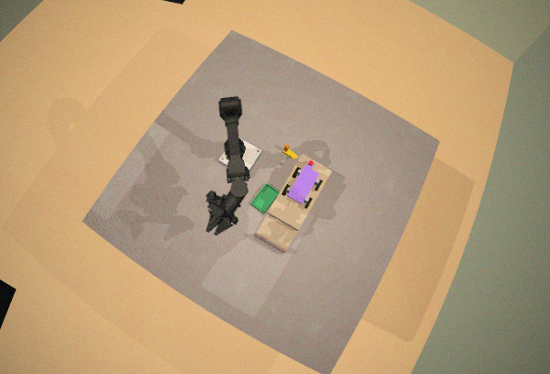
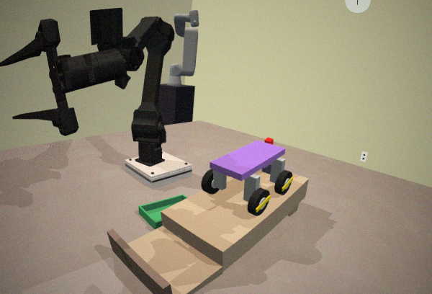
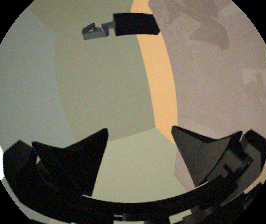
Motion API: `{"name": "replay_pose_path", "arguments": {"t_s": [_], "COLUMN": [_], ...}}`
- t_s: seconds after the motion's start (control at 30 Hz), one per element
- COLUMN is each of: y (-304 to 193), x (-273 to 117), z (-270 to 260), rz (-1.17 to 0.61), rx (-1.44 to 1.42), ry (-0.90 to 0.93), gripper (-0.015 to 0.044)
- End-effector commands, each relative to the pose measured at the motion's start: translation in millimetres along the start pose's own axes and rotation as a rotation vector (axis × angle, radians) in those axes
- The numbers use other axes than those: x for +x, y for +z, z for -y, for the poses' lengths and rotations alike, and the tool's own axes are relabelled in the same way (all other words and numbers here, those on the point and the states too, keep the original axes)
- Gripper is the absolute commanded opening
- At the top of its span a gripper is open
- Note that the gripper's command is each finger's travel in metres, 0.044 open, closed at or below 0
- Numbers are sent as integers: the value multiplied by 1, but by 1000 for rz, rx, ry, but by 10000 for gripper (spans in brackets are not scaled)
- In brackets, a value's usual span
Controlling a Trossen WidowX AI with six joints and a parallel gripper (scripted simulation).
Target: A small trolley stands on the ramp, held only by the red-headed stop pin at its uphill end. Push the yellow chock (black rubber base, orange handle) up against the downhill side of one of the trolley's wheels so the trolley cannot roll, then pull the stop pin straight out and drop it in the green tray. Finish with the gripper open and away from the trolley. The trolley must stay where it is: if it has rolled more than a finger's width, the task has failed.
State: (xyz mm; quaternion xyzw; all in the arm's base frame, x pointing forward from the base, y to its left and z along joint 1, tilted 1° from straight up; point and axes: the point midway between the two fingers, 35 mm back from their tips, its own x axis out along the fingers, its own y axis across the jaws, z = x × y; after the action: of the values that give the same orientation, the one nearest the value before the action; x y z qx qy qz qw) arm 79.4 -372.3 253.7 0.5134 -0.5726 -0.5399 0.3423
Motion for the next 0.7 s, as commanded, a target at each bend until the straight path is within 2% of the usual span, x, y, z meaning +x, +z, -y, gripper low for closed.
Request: {"name": "replay_pose_path", "arguments": {"t_s": [0.0,0.23,0.67], "y": [-1,-34,-125], "x": [0,-17,-99], "z": [0,16,69], "rz": [-2,-116,-536], "rx": [-3,-189,-807], "ry": [-1,-59,-129], "gripper": [374,190,190]}}
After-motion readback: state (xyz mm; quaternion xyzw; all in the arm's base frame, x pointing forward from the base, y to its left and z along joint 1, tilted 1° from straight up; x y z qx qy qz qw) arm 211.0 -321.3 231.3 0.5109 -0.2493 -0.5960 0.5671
